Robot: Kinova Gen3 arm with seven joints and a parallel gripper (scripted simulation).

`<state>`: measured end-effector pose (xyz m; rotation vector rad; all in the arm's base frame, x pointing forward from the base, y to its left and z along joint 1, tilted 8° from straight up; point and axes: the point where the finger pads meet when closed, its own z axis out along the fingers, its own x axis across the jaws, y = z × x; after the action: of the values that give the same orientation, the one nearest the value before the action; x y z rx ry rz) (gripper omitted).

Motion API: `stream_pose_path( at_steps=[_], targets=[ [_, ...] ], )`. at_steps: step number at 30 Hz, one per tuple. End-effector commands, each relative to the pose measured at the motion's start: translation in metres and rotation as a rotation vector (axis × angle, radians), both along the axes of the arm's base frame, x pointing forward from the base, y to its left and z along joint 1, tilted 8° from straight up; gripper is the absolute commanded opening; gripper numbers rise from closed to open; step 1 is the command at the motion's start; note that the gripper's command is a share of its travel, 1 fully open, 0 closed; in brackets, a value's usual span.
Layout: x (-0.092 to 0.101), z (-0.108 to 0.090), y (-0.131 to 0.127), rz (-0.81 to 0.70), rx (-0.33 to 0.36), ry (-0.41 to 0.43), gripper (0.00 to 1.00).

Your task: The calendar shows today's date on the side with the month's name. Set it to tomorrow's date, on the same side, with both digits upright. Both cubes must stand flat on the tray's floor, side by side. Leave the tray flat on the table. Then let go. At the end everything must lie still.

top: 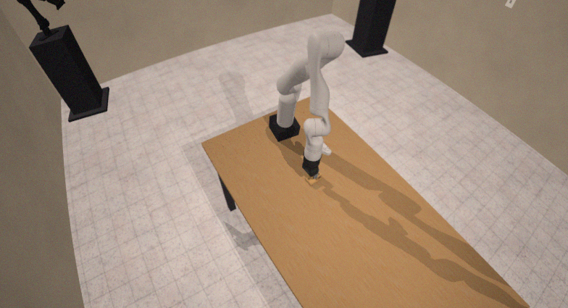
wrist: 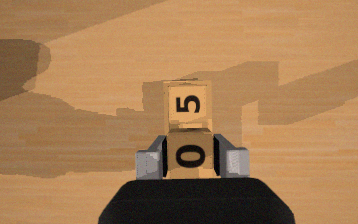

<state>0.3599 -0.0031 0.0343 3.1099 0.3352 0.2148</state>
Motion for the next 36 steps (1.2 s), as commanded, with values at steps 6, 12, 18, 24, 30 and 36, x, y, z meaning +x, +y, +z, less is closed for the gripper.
stream_pose_path(
  at_steps=[6,12,18,24,30,36],
  targets=[
    [0.001,0.0,0.0,0.012,-0.002,0.0,0.6],
    [0.002,-0.001,-0.001,0.012,-0.003,-0.004,0.6],
    [0.003,-0.003,-0.001,0.012,-0.005,-0.008,0.6],
    [0.003,-0.008,-0.001,0.012,-0.005,-0.007,0.6],
    [0.003,-0.011,-0.001,0.012,-0.006,-0.006,0.6],
    [0.004,-0.017,-0.001,0.012,-0.006,-0.006,0.6]
  ],
)
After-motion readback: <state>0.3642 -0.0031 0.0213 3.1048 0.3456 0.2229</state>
